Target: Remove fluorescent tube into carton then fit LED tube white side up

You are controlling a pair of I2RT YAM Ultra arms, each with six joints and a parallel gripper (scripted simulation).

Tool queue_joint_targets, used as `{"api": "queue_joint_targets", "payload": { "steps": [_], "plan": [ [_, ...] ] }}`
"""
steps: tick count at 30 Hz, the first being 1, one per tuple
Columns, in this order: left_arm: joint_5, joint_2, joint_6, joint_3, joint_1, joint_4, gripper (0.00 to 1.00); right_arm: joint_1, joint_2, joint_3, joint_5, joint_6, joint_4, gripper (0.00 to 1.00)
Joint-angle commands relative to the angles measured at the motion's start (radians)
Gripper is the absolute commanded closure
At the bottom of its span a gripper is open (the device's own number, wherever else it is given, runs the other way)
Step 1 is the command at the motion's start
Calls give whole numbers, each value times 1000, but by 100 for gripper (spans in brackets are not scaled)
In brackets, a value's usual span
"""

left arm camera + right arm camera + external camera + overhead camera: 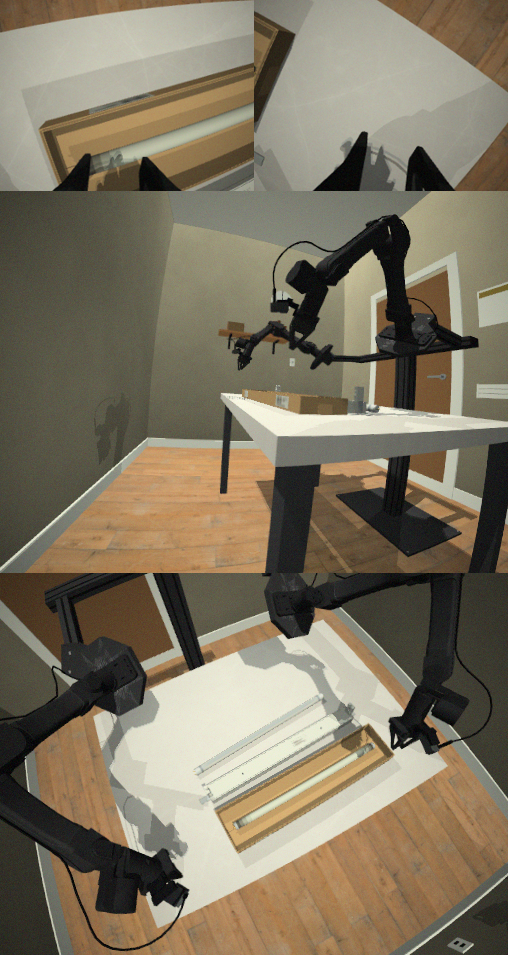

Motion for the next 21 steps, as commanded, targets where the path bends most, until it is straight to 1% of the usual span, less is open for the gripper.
{"api": "queue_joint_targets", "payload": {
  "steps": [1,3,5,6,7,8,9,11,18,20,21],
  "plan": [
    [78,-119,-137,-47,13,100,68,-37,-140,-63,-96,137,86,68],
    [106,-172,-196,-83,29,127,68,-64,-209,-103,-130,190,99,68],
    [106,-172,-196,-83,29,127,68,-64,-209,-103,-130,190,99,68],
    [102,-150,-199,-124,10,157,68,-43,-172,-159,-143,200,130,68],
    [103,-194,-208,-132,17,171,68,-73,-236,-164,-140,207,150,68],
    [110,-210,-227,-146,20,184,68,-86,-260,-183,-148,226,158,68],
    [110,-211,-228,-159,22,190,68,-88,-252,-199,-152,228,163,68],
    [118,-244,-252,-181,46,214,68,-102,-305,-225,-164,251,190,68],
    [209,-394,-439,-302,93,319,68,-182,-499,-371,-277,436,273,68],
    [227,-431,-481,-341,102,348,68,-202,-546,-419,-304,478,297,68],
    [227,-431,-481,-341,102,348,68,-202,-546,-419,-304,478,297,68]
  ]
}}
